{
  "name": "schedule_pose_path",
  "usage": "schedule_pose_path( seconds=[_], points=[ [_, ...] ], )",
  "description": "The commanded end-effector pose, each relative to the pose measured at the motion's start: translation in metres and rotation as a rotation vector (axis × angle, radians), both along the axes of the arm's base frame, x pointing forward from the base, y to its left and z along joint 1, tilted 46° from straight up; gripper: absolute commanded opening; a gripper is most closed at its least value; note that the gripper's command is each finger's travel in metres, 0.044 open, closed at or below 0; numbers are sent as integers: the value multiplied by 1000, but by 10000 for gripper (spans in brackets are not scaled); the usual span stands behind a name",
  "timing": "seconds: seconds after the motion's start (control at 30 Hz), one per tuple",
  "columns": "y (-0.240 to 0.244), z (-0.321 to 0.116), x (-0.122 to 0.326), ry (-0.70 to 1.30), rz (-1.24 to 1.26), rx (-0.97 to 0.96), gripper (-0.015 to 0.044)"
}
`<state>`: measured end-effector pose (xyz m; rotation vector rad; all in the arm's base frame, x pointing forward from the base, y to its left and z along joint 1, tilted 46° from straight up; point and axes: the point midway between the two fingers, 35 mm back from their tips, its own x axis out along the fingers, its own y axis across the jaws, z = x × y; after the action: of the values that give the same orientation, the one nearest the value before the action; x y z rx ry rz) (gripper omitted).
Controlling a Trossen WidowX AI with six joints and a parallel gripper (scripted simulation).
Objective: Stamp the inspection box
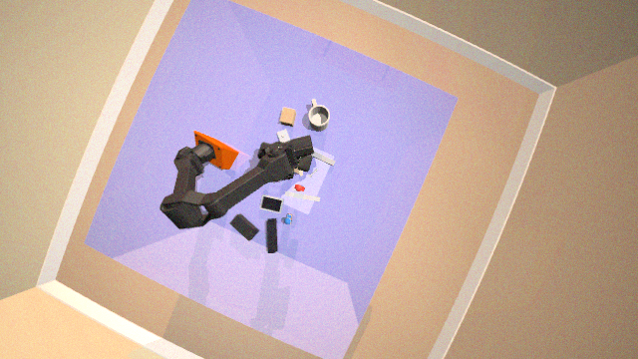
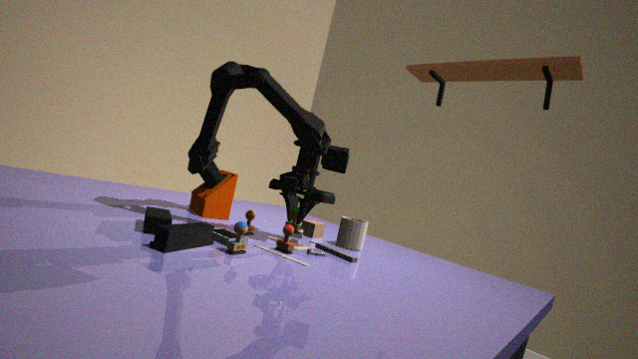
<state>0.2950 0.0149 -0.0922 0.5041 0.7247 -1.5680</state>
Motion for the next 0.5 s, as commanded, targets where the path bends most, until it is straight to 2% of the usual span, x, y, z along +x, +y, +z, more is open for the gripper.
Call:
schedule_pose_path(
  seconds=[0.0, 0.47],
  points=[
    [5, 5, 3, -9, -5, 5, 0],
    [21, 21, 5, -9, -5, 6, 0]
  ],
)
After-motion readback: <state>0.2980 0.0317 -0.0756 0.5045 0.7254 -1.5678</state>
